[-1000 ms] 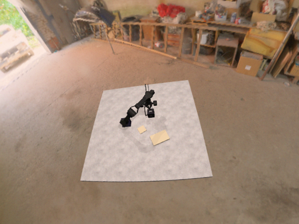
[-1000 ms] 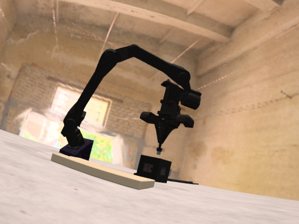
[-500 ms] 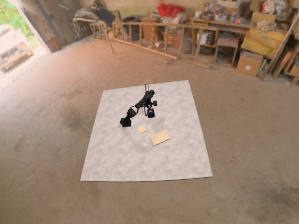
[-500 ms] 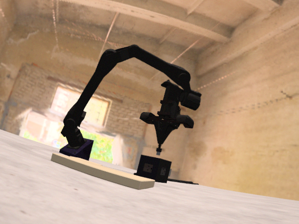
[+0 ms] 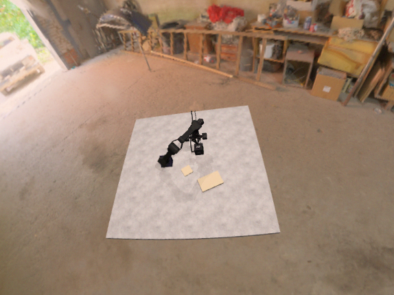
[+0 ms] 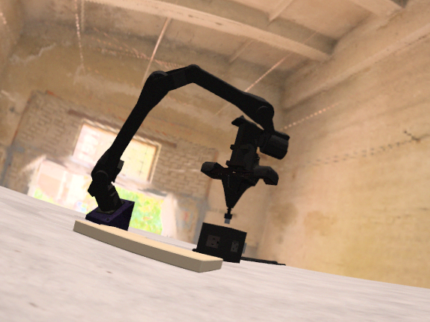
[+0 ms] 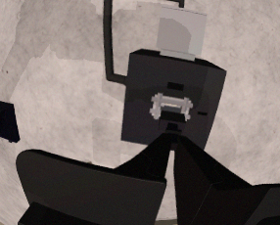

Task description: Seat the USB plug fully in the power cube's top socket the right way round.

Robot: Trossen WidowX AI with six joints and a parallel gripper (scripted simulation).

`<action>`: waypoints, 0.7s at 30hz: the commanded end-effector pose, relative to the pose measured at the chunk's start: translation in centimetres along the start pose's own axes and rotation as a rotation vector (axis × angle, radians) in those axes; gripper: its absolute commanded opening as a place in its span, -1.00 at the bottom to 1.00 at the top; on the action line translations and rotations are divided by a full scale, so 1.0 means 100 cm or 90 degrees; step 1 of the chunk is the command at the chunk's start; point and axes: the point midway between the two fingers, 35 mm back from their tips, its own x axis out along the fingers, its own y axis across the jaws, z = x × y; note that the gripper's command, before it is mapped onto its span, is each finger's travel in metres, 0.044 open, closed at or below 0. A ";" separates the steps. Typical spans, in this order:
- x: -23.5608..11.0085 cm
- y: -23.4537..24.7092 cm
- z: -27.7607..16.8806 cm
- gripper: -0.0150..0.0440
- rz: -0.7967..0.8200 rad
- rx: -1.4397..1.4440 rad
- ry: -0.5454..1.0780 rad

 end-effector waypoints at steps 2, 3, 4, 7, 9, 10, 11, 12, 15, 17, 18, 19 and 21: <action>0.001 0.000 -0.001 -0.49 -0.002 0.003 0.006; 0.001 0.000 -0.001 -0.49 -0.002 0.003 0.006; 0.001 0.000 -0.001 -0.49 -0.002 0.003 0.007; 0.002 0.000 -0.001 -0.49 -0.002 0.003 0.008; 0.002 0.000 -0.002 -0.49 -0.002 0.004 0.008; 0.002 0.000 -0.002 -0.49 -0.002 0.004 0.009; 0.002 0.000 -0.002 -0.49 -0.002 0.004 0.009; 0.002 0.000 -0.002 -0.49 -0.002 0.004 0.009; 0.003 0.000 -0.002 -0.49 -0.002 0.004 0.009; 0.003 0.000 -0.002 -0.49 -0.002 0.004 0.009; 0.003 0.000 -0.002 -0.49 -0.002 0.004 0.009; 0.003 0.000 -0.002 -0.49 -0.002 0.004 0.009; 0.003 0.000 -0.002 -0.49 -0.002 0.004 0.009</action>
